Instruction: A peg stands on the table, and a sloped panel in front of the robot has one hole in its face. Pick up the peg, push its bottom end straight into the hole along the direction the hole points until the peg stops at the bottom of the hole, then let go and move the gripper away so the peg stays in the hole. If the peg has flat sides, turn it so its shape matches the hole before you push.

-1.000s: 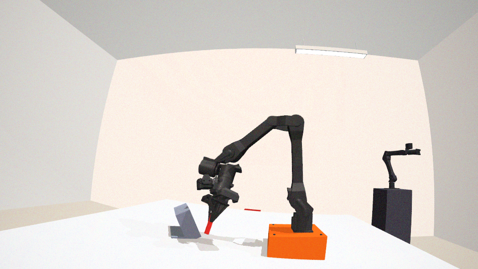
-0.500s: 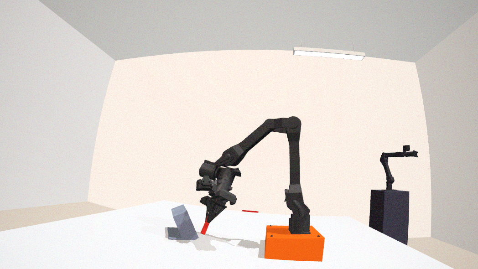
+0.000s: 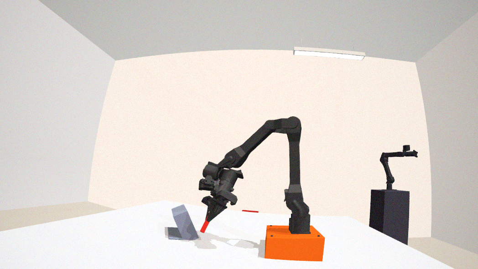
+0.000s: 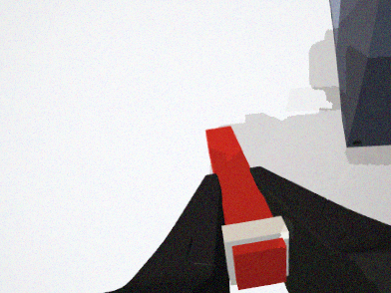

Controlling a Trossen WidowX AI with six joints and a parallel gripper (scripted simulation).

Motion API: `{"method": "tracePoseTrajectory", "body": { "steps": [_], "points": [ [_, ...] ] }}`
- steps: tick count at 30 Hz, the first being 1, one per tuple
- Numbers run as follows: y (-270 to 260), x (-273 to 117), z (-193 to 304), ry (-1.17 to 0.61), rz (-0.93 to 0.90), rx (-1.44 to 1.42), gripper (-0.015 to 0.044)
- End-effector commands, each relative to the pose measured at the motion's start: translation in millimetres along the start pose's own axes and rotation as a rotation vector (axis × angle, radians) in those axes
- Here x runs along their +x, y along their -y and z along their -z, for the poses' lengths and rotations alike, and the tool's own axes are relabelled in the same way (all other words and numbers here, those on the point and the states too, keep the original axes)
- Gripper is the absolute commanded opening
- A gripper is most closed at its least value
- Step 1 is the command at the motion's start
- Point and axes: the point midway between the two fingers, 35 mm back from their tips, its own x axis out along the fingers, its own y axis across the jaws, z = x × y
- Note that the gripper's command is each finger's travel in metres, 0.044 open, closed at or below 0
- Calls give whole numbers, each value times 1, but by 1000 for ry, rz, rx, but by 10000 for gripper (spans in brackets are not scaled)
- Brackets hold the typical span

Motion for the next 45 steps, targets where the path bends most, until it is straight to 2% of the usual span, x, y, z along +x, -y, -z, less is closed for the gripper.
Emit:
{"method": "tracePoseTrajectory", "body": {
  "steps": [1, 45],
  "points": [
    [3, -1, 2, 20, -1, -2, 0],
    [38, -24, 19, 225, 45, -17, 0]
  ]
}}
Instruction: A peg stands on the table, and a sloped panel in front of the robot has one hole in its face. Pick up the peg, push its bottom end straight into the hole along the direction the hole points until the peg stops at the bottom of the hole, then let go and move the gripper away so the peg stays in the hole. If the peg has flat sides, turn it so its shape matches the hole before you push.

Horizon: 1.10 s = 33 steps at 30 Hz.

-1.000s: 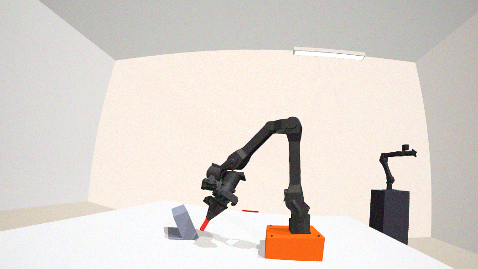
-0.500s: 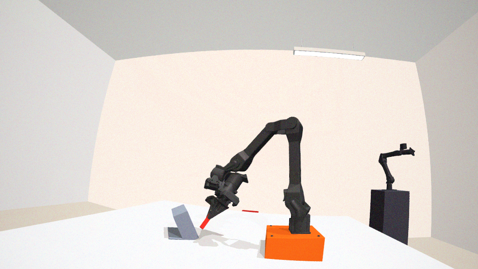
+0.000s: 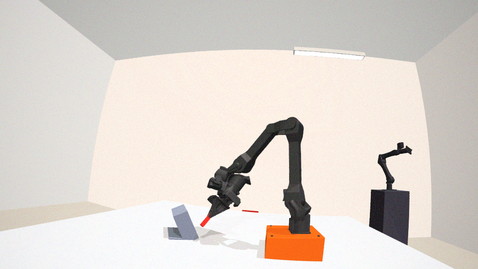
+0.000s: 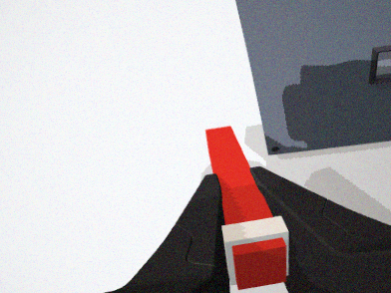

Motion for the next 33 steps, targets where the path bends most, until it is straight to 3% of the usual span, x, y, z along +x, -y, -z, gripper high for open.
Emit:
{"method": "tracePoseTrajectory", "body": {
  "steps": [1, 33],
  "points": [
    [2, -3, 2, 20, 4, -5, 0],
    [24, -26, 14, 165, 71, -39, 0]
  ]
}}
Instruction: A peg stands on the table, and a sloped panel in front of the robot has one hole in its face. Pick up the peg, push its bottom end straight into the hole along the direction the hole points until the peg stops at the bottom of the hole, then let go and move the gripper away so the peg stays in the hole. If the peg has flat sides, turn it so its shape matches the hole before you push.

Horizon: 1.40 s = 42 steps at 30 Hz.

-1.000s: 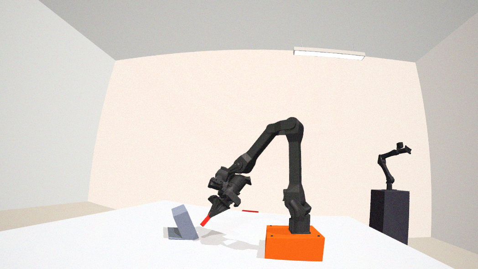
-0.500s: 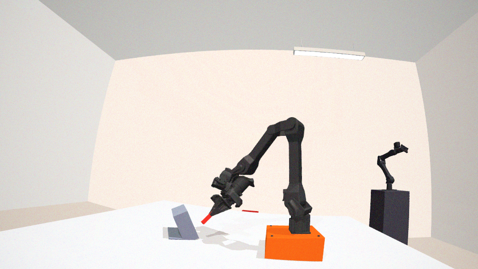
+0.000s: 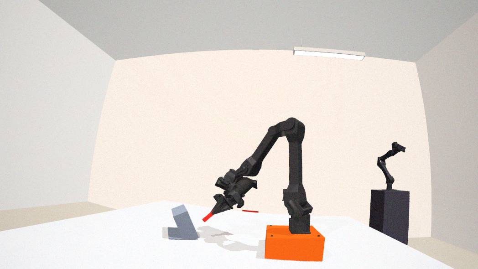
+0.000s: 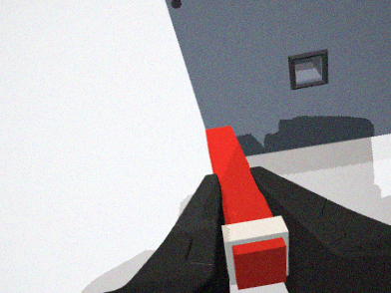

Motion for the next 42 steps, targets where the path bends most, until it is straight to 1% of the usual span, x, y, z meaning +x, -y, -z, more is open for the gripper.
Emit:
{"method": "tracePoseTrajectory", "body": {
  "steps": [1, 42],
  "points": [
    [2, -3, 2, 20, 8, -8, 0],
    [24, -38, 16, 185, 126, -79, 0]
  ]
}}
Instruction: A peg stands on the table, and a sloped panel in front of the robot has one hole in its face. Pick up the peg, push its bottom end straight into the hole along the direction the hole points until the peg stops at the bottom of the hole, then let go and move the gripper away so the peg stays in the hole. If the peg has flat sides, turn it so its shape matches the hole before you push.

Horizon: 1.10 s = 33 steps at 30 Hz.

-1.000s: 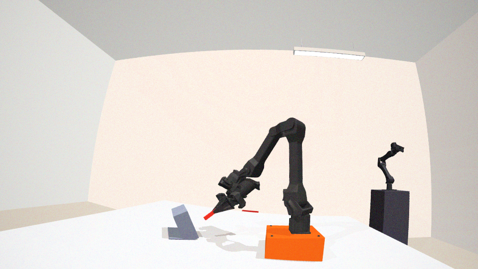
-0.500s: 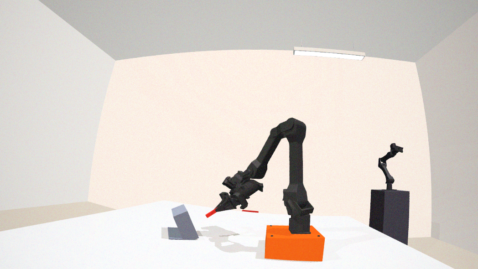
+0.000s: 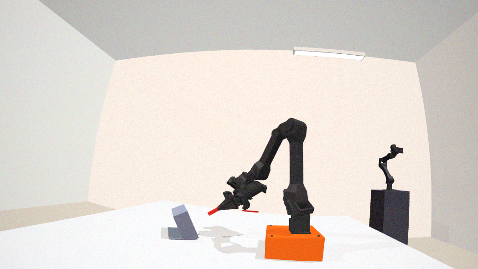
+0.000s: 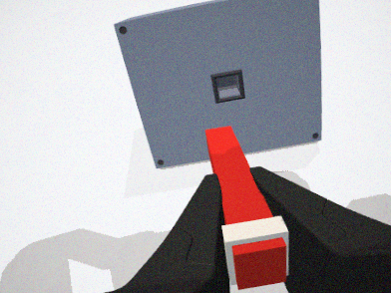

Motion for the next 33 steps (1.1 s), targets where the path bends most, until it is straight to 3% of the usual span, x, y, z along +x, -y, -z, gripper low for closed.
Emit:
{"method": "tracePoseTrajectory", "body": {
  "steps": [1, 33],
  "points": [
    [1, -2, 1, 12, 6, -8, 0],
    [9, 24, 1, 38, 36, -29, 0]
  ]
}}
